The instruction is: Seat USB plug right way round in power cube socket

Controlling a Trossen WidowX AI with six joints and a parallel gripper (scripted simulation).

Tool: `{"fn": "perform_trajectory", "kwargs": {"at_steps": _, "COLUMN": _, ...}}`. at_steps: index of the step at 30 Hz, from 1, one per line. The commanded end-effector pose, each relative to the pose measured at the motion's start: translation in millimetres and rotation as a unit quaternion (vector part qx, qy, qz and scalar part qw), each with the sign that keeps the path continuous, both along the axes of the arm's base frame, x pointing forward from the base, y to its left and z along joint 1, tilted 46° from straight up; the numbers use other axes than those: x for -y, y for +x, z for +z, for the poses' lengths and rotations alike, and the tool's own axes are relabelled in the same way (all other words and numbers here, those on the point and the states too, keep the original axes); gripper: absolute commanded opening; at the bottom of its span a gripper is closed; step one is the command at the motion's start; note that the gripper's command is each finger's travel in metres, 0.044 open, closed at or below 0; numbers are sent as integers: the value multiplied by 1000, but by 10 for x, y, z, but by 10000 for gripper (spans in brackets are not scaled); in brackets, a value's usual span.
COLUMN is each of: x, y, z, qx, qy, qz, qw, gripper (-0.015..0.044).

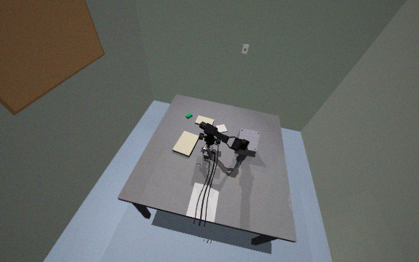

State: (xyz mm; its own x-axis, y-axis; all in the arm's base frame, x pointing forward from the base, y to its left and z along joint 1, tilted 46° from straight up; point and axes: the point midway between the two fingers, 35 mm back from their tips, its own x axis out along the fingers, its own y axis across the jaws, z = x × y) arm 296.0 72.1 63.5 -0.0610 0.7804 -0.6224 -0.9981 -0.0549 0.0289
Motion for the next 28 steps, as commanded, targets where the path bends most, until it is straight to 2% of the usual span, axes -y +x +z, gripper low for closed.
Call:
{"fn": "perform_trajectory", "kwargs": {"at_steps": 1, "x": 0, "y": 0, "z": 2, "qx": 0, "qy": 0, "qz": 0, "qw": 1000, "gripper": 95}}
{"fn": "perform_trajectory", "kwargs": {"at_steps": 28, "x": 80, "y": 9, "z": 78, "qx": 1, "qy": 0, "qz": 0, "qw": 1000, "gripper": 95}}
